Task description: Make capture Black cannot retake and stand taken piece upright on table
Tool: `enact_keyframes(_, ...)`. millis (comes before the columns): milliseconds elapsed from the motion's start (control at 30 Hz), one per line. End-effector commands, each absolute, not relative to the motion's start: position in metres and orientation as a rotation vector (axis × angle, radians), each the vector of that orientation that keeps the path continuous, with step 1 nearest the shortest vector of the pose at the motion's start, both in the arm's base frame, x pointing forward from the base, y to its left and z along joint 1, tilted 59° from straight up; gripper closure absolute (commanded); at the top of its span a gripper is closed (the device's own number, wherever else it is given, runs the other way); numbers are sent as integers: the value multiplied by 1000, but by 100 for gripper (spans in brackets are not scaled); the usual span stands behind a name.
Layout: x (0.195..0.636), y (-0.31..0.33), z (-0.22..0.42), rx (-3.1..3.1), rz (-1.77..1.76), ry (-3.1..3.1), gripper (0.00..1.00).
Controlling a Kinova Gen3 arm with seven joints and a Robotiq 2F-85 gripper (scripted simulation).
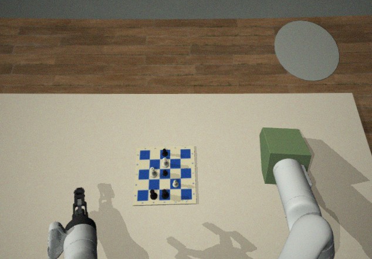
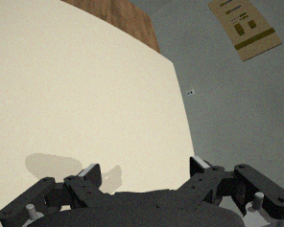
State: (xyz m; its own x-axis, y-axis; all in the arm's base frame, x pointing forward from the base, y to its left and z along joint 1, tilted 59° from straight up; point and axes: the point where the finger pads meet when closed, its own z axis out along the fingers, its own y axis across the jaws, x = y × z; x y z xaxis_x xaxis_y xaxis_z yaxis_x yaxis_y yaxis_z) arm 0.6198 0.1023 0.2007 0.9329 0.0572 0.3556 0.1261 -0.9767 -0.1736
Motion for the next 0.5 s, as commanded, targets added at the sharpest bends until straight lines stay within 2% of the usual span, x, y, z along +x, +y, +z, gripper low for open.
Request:
enact_keyframes(0,620,104,202,-2895,-527,-142,0)
enact_keyframes(467,609,112,201,-2898,-486,-59,0)
